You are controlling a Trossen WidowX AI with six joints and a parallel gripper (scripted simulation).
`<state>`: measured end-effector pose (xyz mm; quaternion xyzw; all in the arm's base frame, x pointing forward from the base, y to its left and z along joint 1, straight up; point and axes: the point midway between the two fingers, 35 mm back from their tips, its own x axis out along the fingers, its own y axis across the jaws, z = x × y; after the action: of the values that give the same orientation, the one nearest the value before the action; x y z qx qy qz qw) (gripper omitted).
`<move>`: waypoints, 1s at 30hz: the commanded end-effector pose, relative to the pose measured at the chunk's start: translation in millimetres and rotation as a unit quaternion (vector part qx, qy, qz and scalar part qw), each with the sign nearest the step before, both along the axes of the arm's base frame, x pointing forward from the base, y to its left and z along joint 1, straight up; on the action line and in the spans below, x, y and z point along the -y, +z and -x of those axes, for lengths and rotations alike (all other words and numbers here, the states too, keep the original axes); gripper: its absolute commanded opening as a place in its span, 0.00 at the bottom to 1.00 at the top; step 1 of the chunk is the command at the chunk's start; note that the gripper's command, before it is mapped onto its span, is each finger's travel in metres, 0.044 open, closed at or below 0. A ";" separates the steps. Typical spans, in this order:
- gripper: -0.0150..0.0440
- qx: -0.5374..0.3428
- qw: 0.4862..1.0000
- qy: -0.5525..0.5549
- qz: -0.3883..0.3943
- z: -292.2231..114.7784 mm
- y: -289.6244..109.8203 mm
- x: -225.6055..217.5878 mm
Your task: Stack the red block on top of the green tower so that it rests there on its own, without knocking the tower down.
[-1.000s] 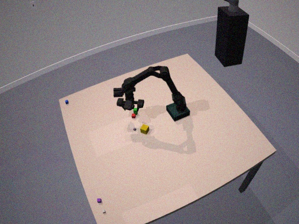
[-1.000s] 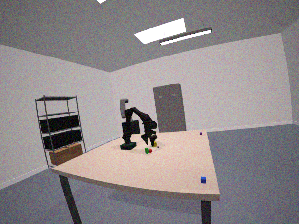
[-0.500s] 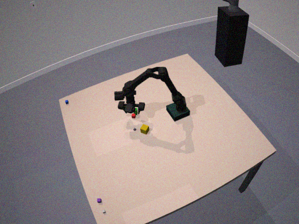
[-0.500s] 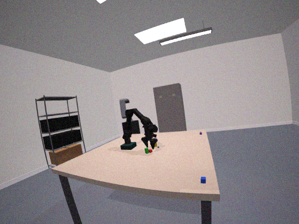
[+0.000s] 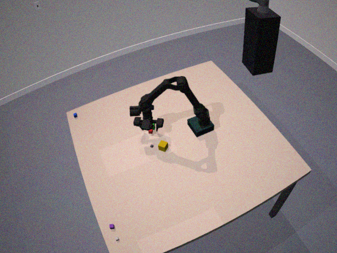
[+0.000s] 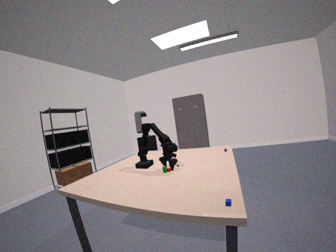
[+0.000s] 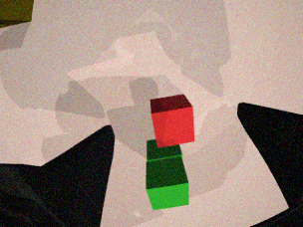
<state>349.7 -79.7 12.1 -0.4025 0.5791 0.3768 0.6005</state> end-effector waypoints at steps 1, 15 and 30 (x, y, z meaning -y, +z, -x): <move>1.00 -0.006 1.000 -0.001 -0.003 2.7 -8.5 -1.2; 1.00 -0.006 1.000 -0.001 -0.003 2.7 -8.5 -1.2; 0.56 -0.006 1.000 -0.001 -0.003 2.8 -7.6 -1.2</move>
<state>347.2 -79.2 4.5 -0.3996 0.5821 0.3800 0.5976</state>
